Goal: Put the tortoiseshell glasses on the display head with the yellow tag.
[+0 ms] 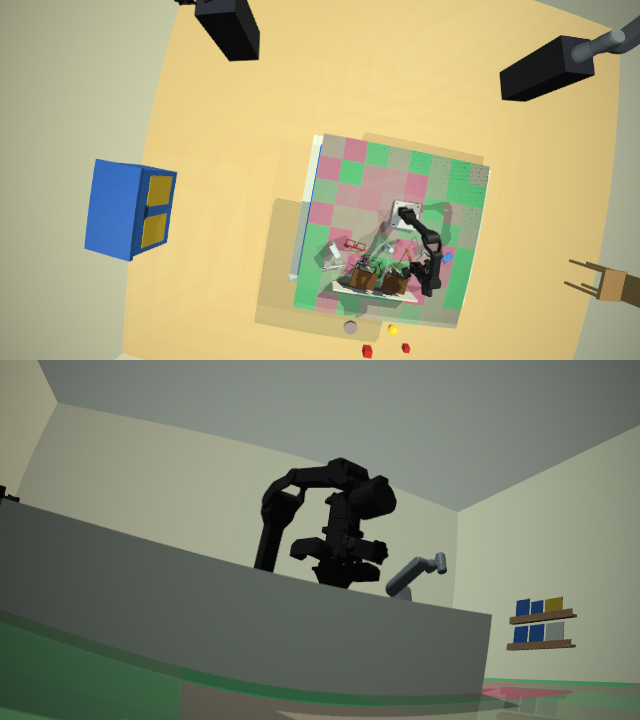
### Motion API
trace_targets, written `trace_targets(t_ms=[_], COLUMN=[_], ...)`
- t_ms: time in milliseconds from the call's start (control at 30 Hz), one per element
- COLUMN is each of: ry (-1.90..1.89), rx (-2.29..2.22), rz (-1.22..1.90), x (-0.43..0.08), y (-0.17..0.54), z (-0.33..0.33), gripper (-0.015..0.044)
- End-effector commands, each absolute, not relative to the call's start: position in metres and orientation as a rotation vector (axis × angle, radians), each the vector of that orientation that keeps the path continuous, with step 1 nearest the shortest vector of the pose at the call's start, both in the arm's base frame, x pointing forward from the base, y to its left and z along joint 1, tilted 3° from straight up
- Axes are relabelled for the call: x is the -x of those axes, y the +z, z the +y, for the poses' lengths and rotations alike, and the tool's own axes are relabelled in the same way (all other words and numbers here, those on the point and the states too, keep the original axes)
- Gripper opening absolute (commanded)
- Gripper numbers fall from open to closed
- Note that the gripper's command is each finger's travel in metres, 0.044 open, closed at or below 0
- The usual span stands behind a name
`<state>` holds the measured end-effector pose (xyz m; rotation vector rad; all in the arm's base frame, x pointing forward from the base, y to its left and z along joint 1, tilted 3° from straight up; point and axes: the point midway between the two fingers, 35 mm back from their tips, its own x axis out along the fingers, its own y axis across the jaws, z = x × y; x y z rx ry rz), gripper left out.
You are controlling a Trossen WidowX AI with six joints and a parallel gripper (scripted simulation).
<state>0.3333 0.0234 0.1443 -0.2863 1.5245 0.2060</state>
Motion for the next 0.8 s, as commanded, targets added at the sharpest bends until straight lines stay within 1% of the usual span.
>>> trace_targets(t_ms=[0,400,767], ry=[0.271,0.491,0.691], rx=[0.351,0.564,0.758], rz=[1.521,1.484,1.430], x=[-0.336,-0.337,-0.322], y=[0.143,0.141,0.138], z=[0.043,0.117,0.187], gripper=[0.0000,0.0000,0.0000])
